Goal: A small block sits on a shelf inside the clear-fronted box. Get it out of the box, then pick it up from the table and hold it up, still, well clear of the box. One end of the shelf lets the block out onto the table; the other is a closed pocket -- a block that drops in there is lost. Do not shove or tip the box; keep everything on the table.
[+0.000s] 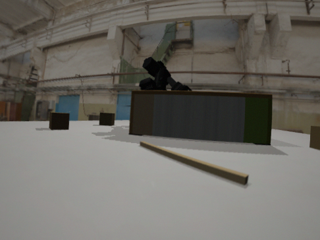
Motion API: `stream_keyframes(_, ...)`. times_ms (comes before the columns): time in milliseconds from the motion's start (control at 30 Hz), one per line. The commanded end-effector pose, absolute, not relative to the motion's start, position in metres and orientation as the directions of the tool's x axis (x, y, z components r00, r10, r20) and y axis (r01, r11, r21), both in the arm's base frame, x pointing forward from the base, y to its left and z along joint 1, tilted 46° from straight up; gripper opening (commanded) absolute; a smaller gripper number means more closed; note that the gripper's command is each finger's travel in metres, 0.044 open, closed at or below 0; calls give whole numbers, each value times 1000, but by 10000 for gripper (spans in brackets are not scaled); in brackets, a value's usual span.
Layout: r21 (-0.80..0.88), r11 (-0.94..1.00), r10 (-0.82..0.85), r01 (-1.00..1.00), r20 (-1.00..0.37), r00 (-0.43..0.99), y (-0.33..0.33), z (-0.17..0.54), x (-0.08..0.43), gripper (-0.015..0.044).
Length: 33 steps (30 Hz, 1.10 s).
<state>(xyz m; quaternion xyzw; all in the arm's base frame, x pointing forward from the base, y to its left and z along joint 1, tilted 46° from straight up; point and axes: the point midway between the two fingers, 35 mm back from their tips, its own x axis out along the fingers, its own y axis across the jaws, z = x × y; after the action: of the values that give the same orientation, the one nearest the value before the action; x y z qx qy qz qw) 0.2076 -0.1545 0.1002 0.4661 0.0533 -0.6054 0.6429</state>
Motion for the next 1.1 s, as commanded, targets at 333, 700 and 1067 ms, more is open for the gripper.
stream_keyframes(333,722,-684,-714,-100,-636,293,-161,90,204,285)
stream_keyframes(700,722,-684,-714,-100,-636,293,-161,90,204,285)
stream_keyframes(1067,721,-685,-713,-100,-637,292,-165,86,205,285)
